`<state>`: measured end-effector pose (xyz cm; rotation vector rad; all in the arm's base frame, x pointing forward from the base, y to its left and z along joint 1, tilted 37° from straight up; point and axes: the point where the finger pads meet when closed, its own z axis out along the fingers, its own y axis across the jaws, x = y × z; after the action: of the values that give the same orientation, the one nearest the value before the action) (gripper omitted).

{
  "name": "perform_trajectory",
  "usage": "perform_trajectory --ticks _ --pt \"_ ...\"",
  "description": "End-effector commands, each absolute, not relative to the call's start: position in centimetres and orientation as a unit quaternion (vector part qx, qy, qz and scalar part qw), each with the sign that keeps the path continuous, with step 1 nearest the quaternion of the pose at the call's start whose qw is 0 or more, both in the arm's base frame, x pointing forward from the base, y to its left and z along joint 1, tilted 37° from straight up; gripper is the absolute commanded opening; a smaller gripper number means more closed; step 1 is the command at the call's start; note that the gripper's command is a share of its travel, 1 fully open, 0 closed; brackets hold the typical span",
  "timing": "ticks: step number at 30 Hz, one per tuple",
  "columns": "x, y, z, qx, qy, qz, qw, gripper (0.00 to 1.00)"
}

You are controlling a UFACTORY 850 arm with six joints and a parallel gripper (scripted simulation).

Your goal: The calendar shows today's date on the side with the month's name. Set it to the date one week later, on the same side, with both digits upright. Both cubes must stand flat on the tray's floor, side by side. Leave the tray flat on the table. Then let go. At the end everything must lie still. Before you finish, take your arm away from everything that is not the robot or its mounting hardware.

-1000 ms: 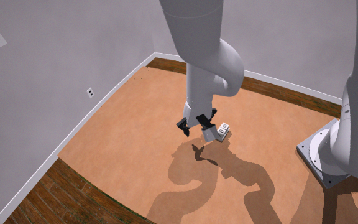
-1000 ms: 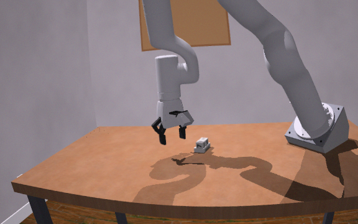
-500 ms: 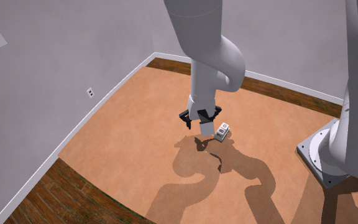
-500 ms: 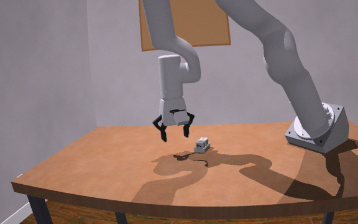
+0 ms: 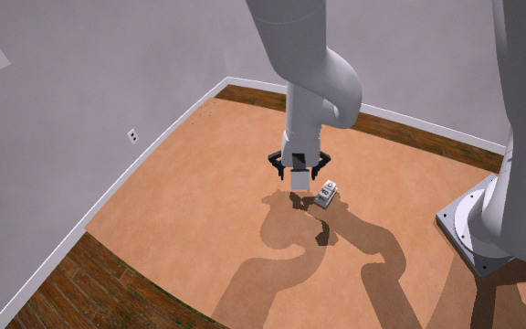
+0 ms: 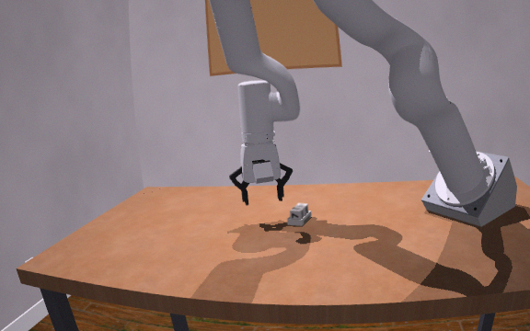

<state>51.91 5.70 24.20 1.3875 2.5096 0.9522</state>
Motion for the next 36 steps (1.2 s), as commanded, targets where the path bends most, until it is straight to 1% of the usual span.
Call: perform_trajectory --ticks 1,7,10,16,21,24,27,36 --pt "52.0 5.4 24.1 0.466 0.825 0.315 0.056 1.00" --pt "52.1 5.0 24.0 0.545 0.775 0.319 0.025 1.00" --pt "52.4 3.4 23.2 0.552 0.770 0.319 0.022 1.00" --pt "52.5 3.3 23.1 0.562 0.763 0.319 0.018 1.00" --pt "52.5 3.0 23.0 0.628 0.710 0.319 -0.011 1.00" --pt "52.8 1.4 22.2 0.635 0.704 0.319 -0.014 1.00" --pt "52.9 1.3 22.1 0.638 0.701 0.319 -0.015 1.00" --pt "53.0 0.6 21.8 0.710 0.628 0.316 -0.049 1.00"
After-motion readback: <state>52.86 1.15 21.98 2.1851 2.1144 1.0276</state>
